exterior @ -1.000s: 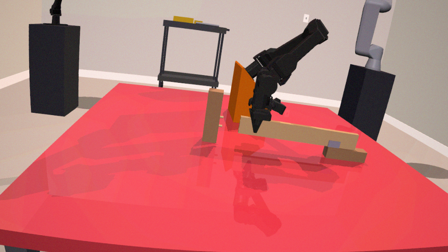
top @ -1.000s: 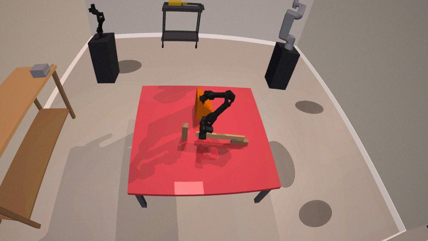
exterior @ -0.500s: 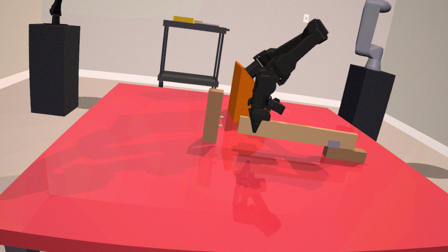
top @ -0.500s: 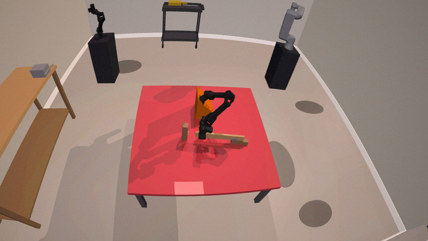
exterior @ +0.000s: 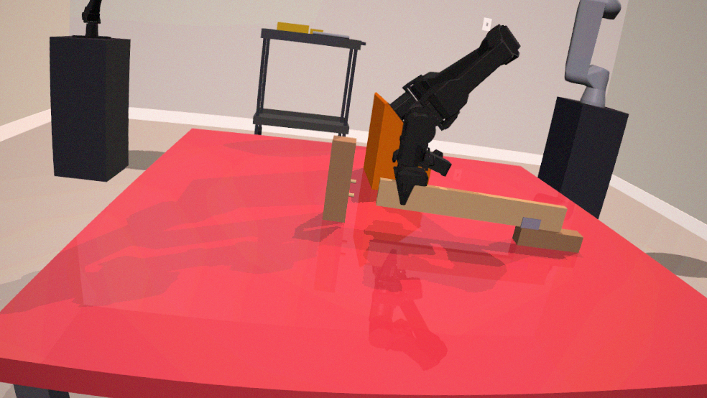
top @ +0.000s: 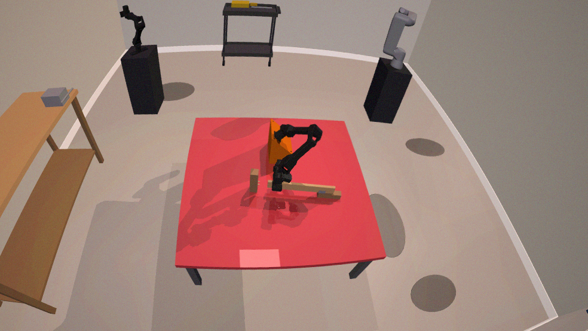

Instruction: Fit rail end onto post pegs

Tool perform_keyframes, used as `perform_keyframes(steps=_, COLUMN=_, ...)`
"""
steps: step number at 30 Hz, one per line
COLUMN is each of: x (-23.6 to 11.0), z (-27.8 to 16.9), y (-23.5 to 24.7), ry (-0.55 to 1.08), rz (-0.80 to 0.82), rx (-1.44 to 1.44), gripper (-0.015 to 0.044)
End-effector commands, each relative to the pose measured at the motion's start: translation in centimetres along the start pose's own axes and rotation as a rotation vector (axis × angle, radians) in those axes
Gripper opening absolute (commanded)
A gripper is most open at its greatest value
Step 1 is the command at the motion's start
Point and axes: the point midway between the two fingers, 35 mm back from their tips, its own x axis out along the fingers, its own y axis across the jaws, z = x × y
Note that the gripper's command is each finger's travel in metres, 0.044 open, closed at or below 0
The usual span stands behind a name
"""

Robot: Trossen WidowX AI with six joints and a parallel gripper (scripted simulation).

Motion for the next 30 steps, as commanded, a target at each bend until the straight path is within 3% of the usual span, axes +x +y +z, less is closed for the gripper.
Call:
perform_keyframes(steps=1, x=-0.14, z=-0.19, y=-0.05, ry=-0.003, rz=-0.003, rx=0.001, gripper=0.0000)
perform_keyframes(steps=30, x=-0.01, z=-1.10, y=-0.09, ry=-0.003, rz=-0.003, rx=0.001, gripper=0.0000)
